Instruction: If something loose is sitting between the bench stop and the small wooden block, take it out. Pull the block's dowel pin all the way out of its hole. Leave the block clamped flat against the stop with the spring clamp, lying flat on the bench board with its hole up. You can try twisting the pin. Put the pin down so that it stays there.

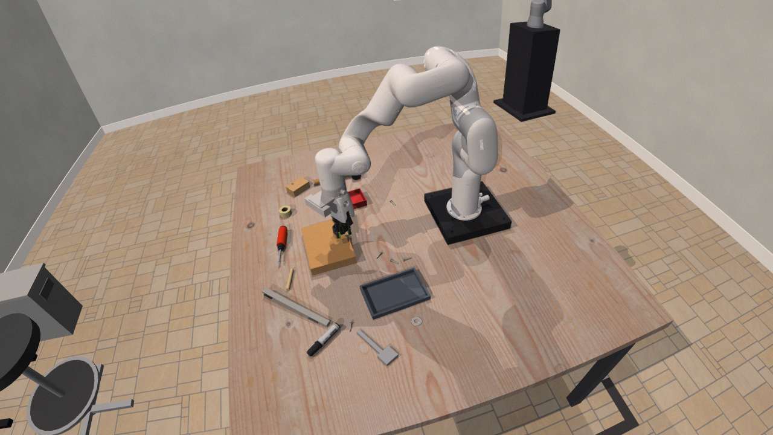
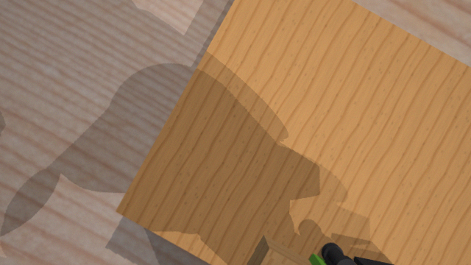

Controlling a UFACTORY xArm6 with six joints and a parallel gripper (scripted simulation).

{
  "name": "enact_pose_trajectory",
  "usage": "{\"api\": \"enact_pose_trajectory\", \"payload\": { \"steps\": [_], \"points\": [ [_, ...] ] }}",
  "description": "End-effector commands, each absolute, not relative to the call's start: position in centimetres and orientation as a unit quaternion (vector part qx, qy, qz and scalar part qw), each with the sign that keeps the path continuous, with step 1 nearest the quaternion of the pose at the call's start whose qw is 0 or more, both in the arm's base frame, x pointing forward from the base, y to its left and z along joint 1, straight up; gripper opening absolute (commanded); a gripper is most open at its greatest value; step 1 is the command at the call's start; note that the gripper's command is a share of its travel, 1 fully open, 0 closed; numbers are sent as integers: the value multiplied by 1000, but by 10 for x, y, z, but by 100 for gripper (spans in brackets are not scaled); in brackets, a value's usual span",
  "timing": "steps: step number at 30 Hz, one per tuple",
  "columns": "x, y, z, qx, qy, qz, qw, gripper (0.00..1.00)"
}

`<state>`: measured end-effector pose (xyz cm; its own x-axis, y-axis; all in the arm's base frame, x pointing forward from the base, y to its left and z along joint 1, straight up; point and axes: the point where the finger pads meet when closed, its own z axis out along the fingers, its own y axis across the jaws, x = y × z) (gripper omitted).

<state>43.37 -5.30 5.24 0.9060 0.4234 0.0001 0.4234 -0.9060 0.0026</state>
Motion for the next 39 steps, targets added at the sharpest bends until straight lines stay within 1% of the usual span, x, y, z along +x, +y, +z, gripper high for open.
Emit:
{"api": "enact_pose_trajectory", "payload": {
  "steps": [1,6,39],
  "points": [
    [435,-53,54,965,263,3,0,0],
    [435,-53,54,954,299,3,0,0],
    [435,-53,55,1000,-3,3,-1,0]
  ]
}}
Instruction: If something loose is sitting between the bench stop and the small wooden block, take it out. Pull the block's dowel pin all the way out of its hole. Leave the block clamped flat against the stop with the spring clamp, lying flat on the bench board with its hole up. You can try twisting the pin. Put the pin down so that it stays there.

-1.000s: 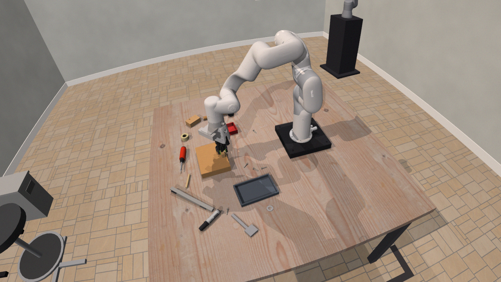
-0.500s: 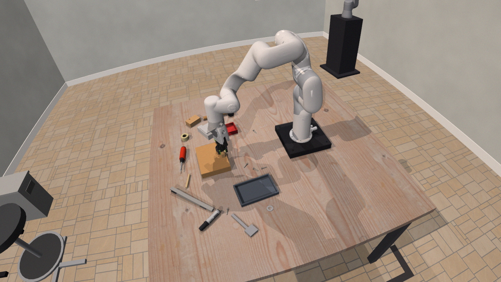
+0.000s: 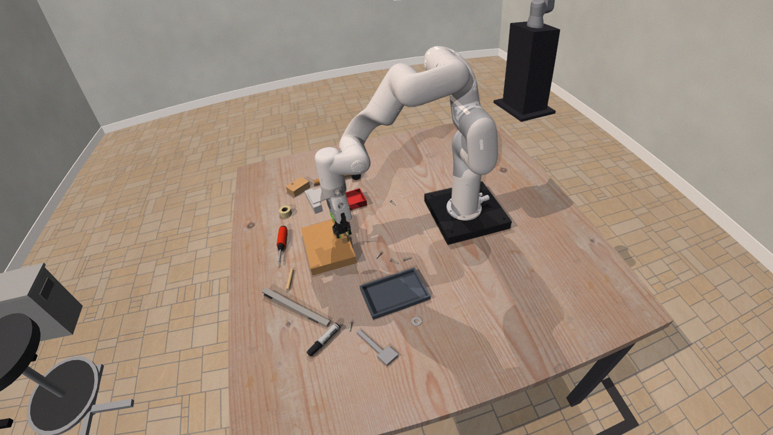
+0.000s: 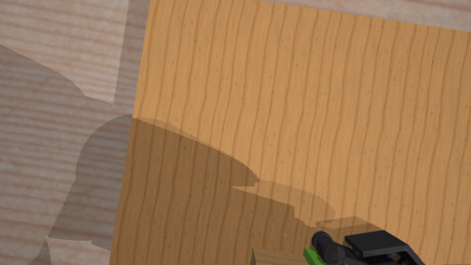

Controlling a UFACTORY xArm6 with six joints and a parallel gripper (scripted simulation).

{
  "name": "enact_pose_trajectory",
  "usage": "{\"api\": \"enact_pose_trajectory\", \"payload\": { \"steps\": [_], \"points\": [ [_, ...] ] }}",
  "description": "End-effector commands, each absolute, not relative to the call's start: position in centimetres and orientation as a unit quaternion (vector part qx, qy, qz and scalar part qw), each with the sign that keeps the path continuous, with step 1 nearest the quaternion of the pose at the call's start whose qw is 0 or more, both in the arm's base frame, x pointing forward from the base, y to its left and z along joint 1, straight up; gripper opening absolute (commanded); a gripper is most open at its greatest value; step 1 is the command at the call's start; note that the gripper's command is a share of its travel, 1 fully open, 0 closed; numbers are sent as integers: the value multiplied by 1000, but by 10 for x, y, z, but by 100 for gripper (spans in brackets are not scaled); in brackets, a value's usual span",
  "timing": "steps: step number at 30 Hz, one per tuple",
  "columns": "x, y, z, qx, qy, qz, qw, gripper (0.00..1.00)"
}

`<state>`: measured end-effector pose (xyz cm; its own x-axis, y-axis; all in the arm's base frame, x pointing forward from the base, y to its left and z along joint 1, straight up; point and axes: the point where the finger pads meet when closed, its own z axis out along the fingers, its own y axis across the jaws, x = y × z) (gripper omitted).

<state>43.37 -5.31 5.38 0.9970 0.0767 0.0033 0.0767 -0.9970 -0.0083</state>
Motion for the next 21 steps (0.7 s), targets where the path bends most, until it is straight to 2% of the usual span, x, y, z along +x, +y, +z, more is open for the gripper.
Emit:
{"api": "enact_pose_trajectory", "payload": {
  "steps": [1,21],
  "points": [
    [435,-53,55,-1000,13,-3,1,0],
    [435,-53,56,-980,200,-3,2,0]
  ]
}}
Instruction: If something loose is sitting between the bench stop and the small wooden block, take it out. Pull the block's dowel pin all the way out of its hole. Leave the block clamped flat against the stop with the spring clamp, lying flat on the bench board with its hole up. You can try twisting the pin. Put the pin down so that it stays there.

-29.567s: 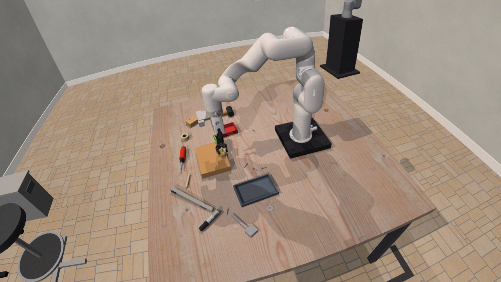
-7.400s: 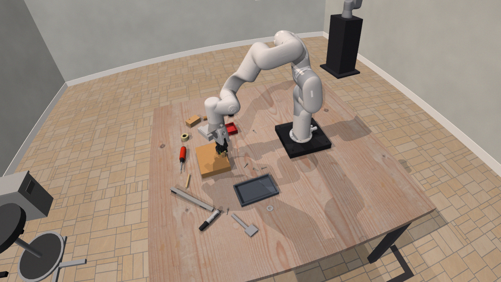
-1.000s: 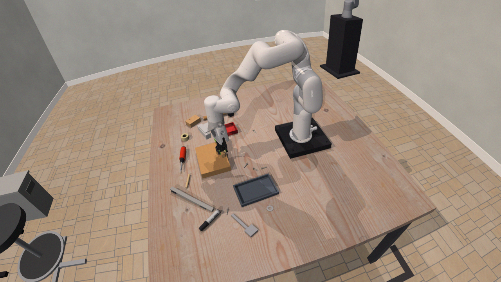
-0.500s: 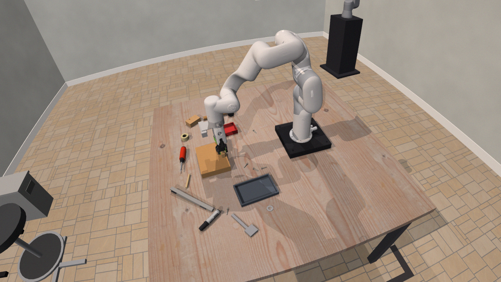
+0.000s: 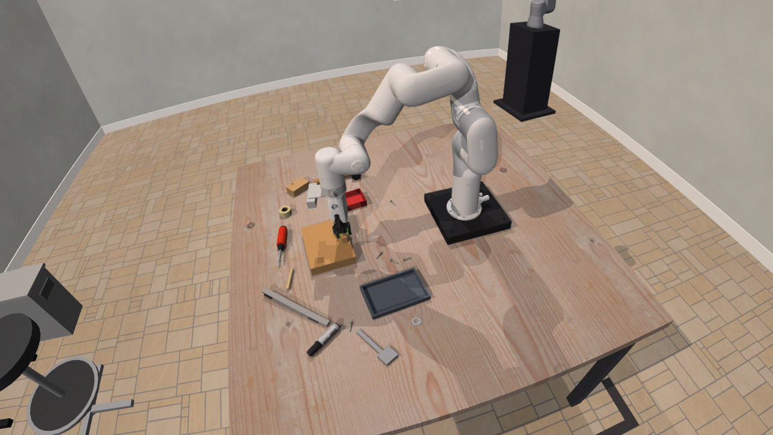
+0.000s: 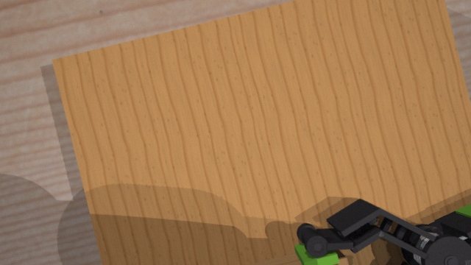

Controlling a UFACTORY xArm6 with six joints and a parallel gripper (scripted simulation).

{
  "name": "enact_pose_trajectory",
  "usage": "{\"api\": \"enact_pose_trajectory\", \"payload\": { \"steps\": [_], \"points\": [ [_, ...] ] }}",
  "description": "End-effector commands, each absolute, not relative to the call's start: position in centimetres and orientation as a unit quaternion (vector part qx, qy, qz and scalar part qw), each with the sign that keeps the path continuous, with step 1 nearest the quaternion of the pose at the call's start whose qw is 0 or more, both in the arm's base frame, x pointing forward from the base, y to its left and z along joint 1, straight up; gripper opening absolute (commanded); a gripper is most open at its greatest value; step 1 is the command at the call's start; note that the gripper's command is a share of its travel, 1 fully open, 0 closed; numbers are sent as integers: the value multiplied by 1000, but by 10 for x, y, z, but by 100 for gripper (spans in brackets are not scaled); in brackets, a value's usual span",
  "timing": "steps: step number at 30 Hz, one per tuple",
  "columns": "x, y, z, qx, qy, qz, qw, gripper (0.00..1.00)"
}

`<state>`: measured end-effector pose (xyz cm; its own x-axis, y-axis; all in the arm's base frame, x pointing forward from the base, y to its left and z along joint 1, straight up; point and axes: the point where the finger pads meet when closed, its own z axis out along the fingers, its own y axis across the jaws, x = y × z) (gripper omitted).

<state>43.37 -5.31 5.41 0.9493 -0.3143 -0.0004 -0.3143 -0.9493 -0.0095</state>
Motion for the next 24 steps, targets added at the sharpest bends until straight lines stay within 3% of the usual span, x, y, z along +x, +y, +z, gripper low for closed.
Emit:
{"api": "enact_pose_trajectory", "payload": {
  "steps": [1,24],
  "points": [
    [435,-53,56,-978,210,-3,2,0],
    [435,-53,57,-934,357,-2,2,0]
  ]
}}
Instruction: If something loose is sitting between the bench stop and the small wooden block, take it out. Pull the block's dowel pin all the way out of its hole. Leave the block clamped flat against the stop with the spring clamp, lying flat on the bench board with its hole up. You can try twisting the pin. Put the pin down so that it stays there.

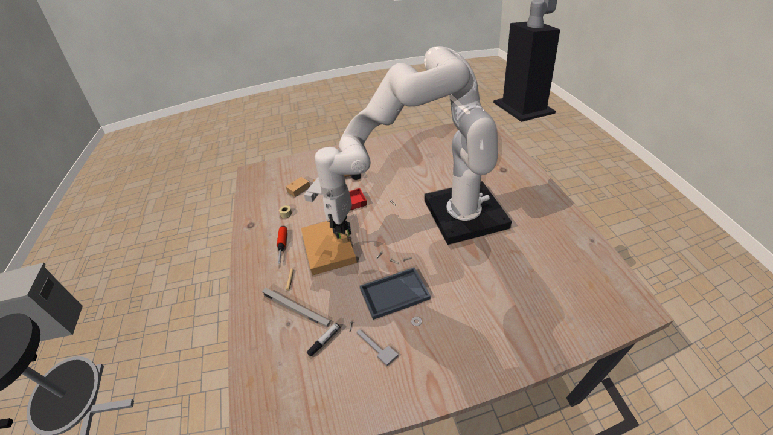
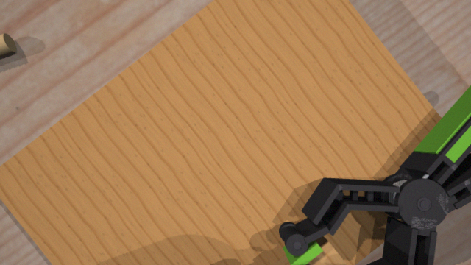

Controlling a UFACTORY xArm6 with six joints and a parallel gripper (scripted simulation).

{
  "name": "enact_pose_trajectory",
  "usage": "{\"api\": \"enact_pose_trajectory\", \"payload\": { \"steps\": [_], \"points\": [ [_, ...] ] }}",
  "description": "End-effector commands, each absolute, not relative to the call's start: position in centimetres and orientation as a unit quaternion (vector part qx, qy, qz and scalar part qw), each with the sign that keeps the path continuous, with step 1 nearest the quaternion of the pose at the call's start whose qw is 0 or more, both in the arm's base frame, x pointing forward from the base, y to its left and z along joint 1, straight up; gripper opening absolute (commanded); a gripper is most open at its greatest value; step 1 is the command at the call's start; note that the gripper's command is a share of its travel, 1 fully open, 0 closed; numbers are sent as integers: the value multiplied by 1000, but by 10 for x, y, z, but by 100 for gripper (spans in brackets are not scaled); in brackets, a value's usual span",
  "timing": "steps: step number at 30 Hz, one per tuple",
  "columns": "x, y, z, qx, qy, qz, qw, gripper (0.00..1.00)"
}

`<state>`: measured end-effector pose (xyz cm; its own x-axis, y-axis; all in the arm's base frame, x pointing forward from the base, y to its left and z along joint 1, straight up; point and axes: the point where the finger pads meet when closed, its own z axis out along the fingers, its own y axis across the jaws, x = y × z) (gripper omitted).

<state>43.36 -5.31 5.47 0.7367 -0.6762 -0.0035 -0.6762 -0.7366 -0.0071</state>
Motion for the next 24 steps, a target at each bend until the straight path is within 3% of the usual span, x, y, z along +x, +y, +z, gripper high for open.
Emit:
{"api": "enact_pose_trajectory", "payload": {
  "steps": [1,24],
  "points": [
    [435,-53,57,-938,347,-2,2,0],
    [435,-53,57,-990,142,-3,2,0]
  ]
}}
